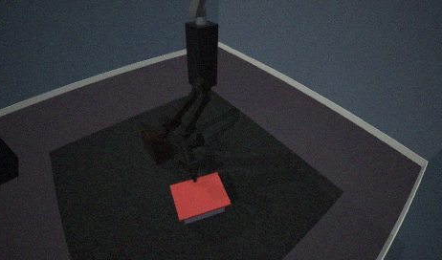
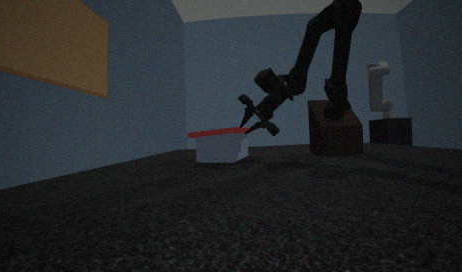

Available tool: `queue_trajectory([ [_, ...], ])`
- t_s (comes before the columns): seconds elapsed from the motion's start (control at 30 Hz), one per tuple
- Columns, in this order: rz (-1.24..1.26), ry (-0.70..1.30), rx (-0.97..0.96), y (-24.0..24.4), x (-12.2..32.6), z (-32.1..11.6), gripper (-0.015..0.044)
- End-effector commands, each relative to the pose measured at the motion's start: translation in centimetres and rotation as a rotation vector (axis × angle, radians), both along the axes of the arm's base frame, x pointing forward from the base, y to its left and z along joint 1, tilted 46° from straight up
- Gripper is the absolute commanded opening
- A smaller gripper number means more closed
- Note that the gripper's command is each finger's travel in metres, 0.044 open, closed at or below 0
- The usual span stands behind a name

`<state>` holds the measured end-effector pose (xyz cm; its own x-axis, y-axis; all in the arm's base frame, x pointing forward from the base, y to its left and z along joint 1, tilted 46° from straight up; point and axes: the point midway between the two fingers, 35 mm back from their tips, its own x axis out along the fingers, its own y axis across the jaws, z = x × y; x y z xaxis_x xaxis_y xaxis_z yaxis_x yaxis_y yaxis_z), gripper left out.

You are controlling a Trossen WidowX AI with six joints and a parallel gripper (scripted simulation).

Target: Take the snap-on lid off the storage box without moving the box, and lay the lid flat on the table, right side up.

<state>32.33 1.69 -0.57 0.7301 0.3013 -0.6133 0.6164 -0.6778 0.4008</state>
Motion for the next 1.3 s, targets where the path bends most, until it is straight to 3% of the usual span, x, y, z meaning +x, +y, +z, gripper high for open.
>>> queue_trajectory([
  [0.0,0.0,-0.005,-0.002,-0.26,0.03,0.23,0.0],
  [1.27,-0.003,-0.003,-0.001,-0.56,0.11,0.44,0.0],
])
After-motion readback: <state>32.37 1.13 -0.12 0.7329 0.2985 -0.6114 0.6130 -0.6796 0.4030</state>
